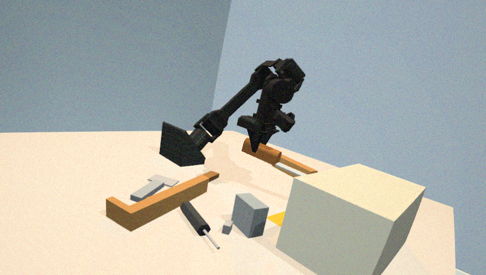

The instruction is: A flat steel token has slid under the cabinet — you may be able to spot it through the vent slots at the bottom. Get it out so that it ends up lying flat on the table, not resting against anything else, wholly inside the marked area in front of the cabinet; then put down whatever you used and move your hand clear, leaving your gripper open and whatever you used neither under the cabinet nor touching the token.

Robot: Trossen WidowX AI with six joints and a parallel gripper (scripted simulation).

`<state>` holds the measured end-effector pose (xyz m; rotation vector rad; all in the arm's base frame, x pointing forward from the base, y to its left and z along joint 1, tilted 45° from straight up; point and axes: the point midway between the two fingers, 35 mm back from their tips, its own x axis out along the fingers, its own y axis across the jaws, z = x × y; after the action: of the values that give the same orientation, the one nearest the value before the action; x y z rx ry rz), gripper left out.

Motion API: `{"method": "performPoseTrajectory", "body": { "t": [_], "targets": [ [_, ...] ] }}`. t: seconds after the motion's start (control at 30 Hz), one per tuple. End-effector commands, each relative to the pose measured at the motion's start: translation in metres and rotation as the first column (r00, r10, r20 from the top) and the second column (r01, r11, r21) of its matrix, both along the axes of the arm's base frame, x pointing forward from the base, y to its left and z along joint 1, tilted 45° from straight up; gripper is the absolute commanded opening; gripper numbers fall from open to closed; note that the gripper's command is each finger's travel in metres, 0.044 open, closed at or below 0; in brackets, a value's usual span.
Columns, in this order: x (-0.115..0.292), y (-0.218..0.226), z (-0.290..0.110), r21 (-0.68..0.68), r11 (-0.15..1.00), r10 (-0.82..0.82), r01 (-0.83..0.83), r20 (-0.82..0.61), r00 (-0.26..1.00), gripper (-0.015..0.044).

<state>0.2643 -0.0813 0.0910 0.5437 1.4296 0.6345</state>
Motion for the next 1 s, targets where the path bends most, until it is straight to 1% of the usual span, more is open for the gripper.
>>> {"method": "performPoseTrajectory", "body": {
  "t": [0.0, 0.27, 0.3, 0.97],
  "targets": [
    [0.019, -0.009, 0.012, -0.001, 1.0, -0.022, 0.022, 0.075, 0.997, 0.0],
    [0.03, -0.022, 0.021, -0.002, 1.0, -0.022, 0.022, 0.076, 0.997, 0.0],
    [0.02, -0.017, 0.013, 0.0, 1.0, -0.007, 0.007, 0.035, 0.999, 0.0],
    [0.022, -0.007, 0.002, 0.0, 1.0, -0.029, 0.029, 0.061, 0.998, 0.0]
  ]
}}
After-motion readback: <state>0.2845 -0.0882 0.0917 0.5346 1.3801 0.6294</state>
